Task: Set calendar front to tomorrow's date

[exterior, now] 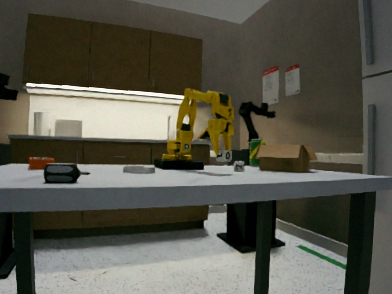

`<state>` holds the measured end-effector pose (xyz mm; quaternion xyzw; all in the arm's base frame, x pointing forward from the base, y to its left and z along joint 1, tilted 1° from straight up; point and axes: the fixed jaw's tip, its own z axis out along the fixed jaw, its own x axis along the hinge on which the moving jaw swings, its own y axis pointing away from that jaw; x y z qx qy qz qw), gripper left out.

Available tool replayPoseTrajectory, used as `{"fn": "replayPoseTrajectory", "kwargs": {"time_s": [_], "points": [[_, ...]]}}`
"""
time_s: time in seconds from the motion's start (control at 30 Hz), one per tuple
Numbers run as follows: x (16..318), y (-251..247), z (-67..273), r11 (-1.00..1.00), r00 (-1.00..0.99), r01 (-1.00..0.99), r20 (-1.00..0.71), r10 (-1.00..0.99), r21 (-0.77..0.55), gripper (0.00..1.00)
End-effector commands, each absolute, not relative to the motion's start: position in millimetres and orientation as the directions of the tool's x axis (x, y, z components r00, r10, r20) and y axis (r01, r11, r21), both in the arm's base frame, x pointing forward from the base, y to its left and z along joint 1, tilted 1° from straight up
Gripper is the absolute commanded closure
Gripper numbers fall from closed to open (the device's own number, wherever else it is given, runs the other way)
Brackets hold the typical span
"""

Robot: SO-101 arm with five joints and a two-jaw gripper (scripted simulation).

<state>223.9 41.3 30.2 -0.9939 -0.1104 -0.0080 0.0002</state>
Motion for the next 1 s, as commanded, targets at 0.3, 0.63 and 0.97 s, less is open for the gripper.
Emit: {"fn": "replayPoseTrajectory", "kwargs": {"time_s": [0.3,0.63,0.97], "points": [[221.3,39.3,27.4,-0.971,0.971,0.238,0.002,0.238,0.0,1.0],[216.8,38.3,27.3,-0.967,0.967,0.254,-0.008,0.254,0.0,1.0],[216.8,38.3,27.2,-0.967,0.967,0.254,-0.008,0.254,0.0,1.0]]}}
